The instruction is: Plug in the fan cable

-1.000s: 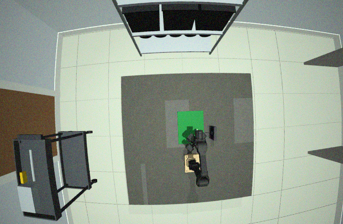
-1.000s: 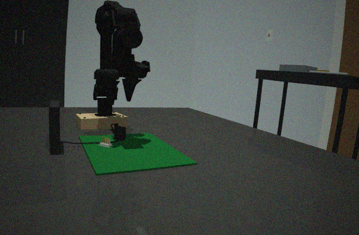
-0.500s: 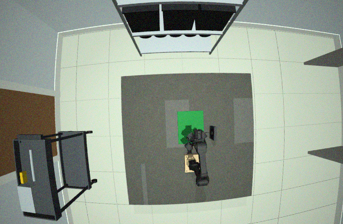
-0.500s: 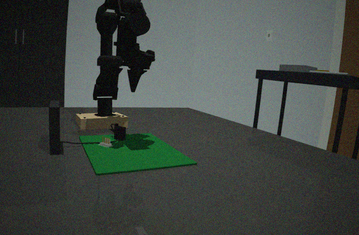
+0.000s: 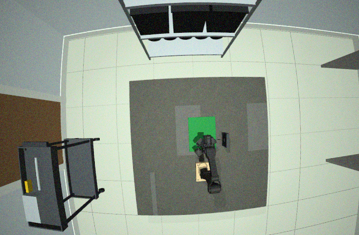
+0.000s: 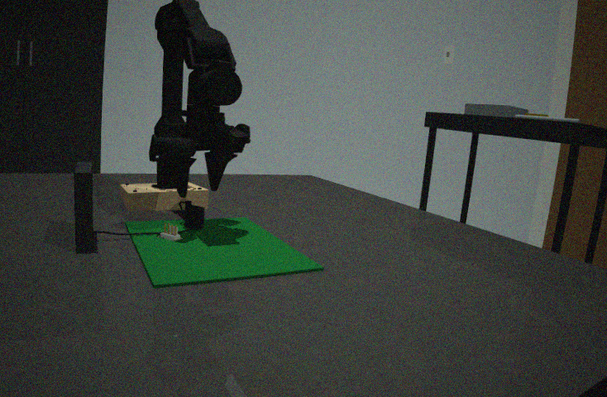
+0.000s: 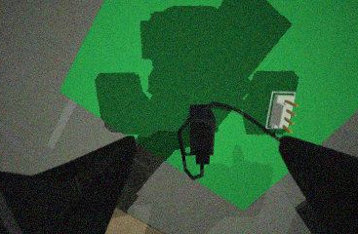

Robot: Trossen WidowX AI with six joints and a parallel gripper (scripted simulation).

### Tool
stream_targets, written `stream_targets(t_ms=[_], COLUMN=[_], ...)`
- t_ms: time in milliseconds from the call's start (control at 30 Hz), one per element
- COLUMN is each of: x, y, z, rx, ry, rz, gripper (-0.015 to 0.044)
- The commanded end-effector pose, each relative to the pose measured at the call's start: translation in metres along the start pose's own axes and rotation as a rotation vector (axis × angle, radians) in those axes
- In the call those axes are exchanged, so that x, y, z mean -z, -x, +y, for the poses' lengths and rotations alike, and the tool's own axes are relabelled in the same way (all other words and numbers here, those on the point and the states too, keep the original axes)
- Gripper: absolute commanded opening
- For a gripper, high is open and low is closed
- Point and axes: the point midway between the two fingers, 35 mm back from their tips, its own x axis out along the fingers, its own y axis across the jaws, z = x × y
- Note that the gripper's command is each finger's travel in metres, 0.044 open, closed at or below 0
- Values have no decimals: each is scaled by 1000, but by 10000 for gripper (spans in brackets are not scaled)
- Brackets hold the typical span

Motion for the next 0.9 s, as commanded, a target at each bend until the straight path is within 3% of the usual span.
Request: stream_targets(t_ms=[0, 867], x=[2, 2], y=[-5, -47], z=[0, 0], rx=[2, 2], ry=[-3, -3], rz=[6, 7], gripper=[440, 440])
